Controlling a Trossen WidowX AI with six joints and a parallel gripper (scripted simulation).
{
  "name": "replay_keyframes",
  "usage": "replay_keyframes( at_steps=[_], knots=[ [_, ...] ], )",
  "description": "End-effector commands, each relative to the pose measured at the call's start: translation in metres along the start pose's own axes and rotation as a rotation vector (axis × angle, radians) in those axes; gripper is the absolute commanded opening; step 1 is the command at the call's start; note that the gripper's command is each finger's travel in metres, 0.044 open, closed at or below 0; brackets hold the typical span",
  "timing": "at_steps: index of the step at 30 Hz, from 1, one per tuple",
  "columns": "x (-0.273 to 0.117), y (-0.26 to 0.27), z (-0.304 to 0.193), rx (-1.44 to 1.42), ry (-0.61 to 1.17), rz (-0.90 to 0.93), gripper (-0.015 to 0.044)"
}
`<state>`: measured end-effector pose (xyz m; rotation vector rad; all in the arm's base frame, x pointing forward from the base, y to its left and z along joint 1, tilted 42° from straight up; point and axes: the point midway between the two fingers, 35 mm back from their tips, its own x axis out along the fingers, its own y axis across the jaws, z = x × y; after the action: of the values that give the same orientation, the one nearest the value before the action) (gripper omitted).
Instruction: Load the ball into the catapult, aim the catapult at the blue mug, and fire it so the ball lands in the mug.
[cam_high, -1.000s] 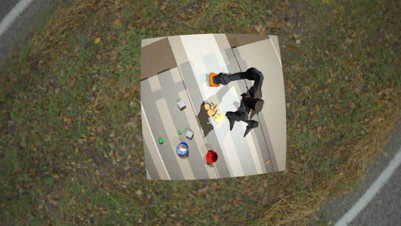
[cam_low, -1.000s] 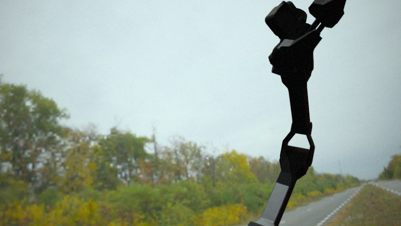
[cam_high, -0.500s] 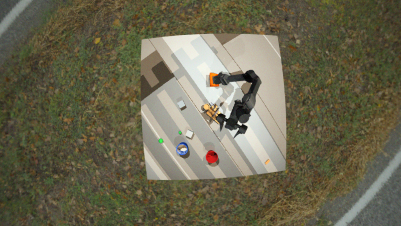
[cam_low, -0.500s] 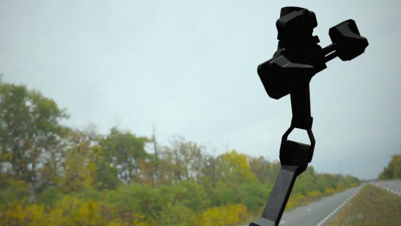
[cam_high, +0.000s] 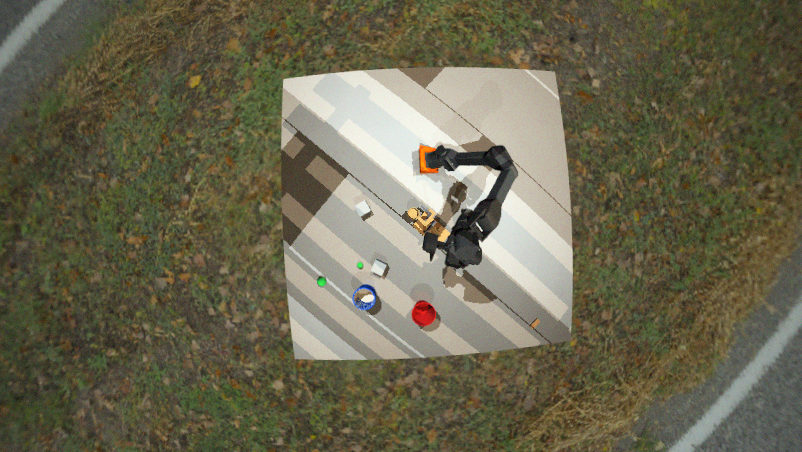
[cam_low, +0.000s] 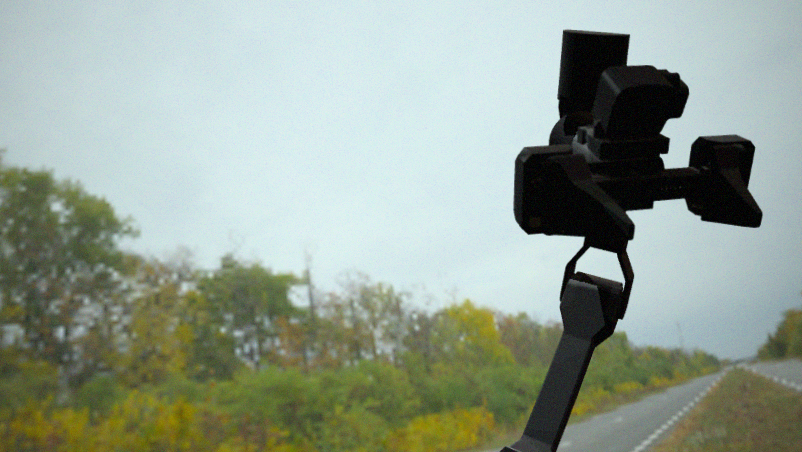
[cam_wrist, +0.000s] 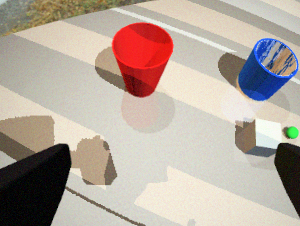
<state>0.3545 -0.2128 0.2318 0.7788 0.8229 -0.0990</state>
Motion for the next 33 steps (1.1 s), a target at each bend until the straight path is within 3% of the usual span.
replay_keyframes(
  at_steps=[1,17,33],
  knots=[
    [0.016,-0.004,-0.018,-0.105,0.086,0.0,0.044],
    [0.054,-0.01,-0.081,-0.543,0.374,0.117,0.044],
    [0.072,-0.009,-0.147,-0.955,0.61,0.389,0.044]
  ],
)
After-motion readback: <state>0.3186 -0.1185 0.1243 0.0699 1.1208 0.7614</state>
